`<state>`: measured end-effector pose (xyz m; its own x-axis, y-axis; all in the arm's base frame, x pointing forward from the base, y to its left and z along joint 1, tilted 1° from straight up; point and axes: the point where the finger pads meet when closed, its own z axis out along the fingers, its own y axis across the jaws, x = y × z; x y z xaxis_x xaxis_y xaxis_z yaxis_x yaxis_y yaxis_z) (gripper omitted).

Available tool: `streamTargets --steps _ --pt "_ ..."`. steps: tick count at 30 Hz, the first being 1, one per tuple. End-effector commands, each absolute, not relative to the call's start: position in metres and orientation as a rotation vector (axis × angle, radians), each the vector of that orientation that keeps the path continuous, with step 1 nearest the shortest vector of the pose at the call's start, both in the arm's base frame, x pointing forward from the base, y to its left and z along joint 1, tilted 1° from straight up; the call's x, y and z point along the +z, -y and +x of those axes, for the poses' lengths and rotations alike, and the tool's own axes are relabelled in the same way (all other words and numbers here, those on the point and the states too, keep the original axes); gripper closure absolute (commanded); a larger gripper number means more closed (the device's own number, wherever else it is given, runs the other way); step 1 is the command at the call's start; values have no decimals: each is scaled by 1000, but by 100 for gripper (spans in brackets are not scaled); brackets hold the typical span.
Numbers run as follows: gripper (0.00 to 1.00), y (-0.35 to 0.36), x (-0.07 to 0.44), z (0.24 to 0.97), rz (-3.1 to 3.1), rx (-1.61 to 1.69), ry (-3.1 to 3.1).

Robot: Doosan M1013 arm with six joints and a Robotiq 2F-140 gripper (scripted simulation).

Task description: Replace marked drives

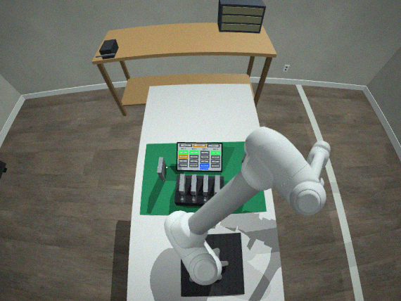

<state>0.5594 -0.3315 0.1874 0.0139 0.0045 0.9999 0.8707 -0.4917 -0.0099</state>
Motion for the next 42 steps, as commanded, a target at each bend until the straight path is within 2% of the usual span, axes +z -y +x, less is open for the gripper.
streamTargets --steps 1,42 --pt "90 332 186 559 -1589 -1564 918" --pt "90 332 124 559 -1589 -1564 918"
